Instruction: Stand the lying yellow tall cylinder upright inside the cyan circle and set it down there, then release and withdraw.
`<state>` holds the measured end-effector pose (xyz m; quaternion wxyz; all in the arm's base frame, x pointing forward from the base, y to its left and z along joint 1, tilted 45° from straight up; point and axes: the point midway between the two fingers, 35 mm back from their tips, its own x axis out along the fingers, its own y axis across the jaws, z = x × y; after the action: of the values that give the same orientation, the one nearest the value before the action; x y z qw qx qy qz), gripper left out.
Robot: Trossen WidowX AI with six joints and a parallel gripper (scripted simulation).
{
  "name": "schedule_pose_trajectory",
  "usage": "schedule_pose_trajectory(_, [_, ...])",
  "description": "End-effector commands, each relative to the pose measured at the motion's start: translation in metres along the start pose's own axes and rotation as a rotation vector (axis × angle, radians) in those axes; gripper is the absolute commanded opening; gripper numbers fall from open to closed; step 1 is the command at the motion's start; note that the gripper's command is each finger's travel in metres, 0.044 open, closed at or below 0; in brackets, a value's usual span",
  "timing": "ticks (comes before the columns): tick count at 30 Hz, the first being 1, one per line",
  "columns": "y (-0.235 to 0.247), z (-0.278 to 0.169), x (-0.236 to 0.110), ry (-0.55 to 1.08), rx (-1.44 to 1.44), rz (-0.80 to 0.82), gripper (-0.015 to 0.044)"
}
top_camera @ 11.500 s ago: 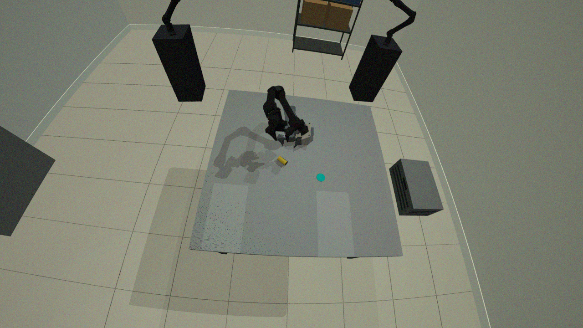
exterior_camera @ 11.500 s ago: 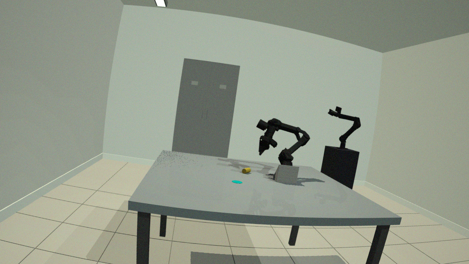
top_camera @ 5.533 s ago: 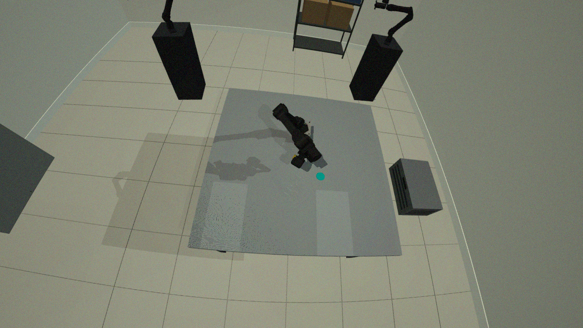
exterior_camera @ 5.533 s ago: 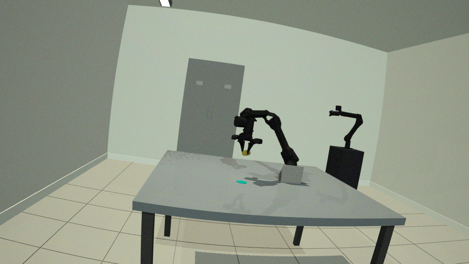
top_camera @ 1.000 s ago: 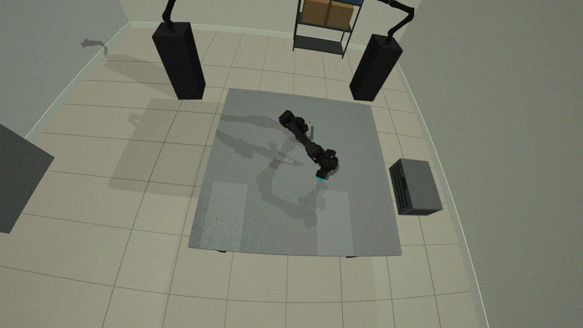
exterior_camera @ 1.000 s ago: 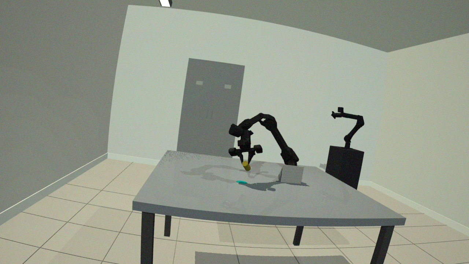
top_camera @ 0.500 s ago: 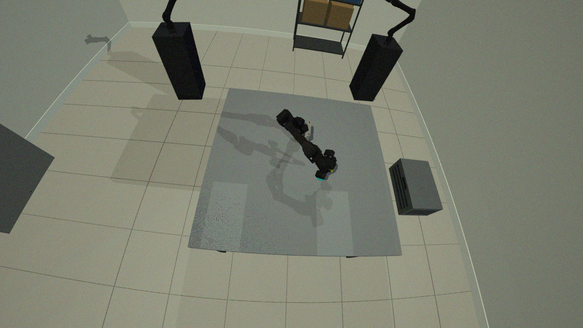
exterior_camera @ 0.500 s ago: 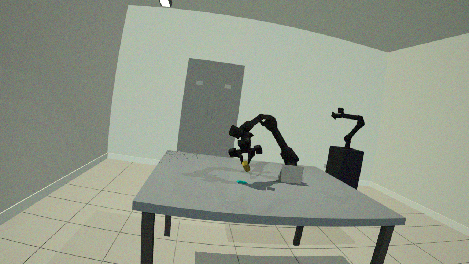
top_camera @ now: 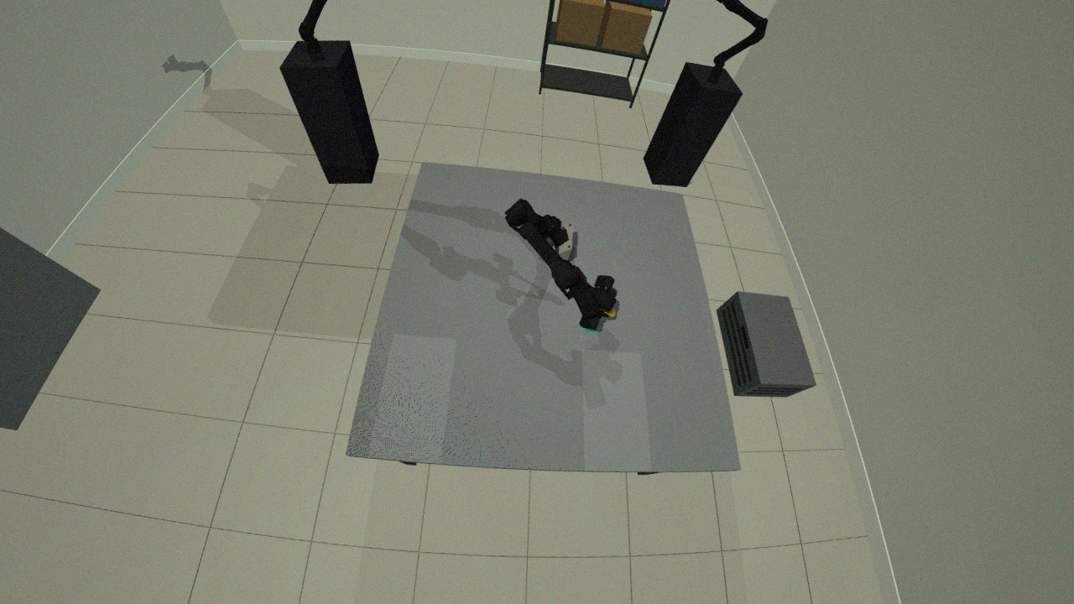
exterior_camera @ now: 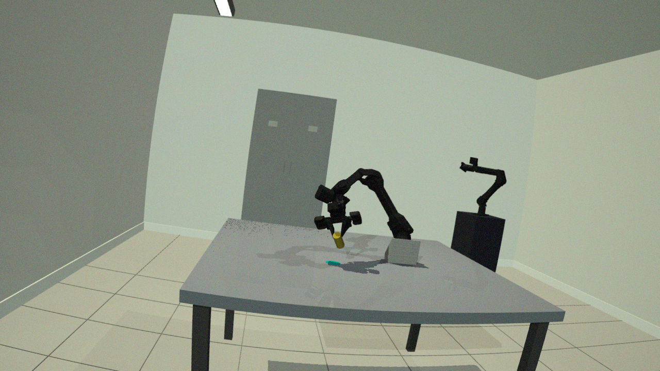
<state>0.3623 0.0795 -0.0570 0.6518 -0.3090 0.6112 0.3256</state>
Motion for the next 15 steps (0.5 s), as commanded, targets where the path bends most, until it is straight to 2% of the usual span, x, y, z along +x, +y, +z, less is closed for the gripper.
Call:
schedule_pose_trajectory(1, [-0.0002, 0.0019, -0.0028, -0.039, -0.011, 0.001, 0.0105])
schedule_pose_trajectory(15, [-0.0012, 0.0009, -0.0062, -0.145, -0.032, -0.003, 0.0105])
